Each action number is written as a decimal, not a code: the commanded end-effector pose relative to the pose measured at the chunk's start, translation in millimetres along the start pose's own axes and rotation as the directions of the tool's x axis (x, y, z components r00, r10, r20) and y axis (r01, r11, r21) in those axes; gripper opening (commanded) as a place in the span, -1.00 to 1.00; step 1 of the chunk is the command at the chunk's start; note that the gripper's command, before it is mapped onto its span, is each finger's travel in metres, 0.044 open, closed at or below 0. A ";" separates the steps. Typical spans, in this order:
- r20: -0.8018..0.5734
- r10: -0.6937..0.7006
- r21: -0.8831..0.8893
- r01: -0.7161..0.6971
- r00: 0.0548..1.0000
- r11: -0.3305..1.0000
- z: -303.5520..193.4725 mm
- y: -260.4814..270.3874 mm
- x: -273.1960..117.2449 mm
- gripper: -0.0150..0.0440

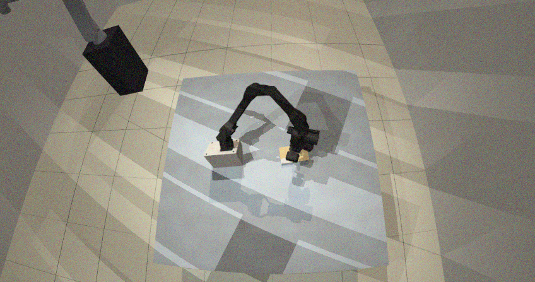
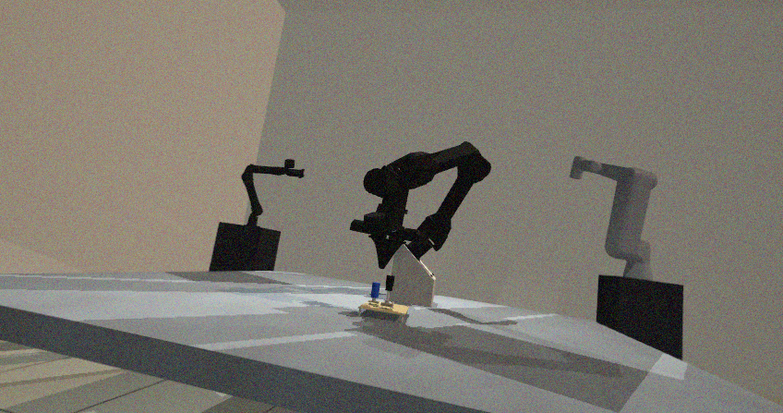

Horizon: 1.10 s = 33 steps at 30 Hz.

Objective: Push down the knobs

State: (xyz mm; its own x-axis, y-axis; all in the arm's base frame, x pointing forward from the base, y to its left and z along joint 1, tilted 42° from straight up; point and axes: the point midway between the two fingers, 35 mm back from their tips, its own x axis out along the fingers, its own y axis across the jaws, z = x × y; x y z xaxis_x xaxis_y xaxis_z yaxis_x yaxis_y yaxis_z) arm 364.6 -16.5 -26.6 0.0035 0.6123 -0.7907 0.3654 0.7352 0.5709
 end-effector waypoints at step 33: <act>0.000 0.040 0.953 -0.012 0.999 0.303 10.1 20.1 -23.1 -0.49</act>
State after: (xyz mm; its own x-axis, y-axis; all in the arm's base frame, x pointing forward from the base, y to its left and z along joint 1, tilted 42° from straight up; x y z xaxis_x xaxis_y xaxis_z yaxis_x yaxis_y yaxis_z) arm 378.7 -18.6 -2.8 0.0132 0.6365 -0.7711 0.9987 0.0301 0.0420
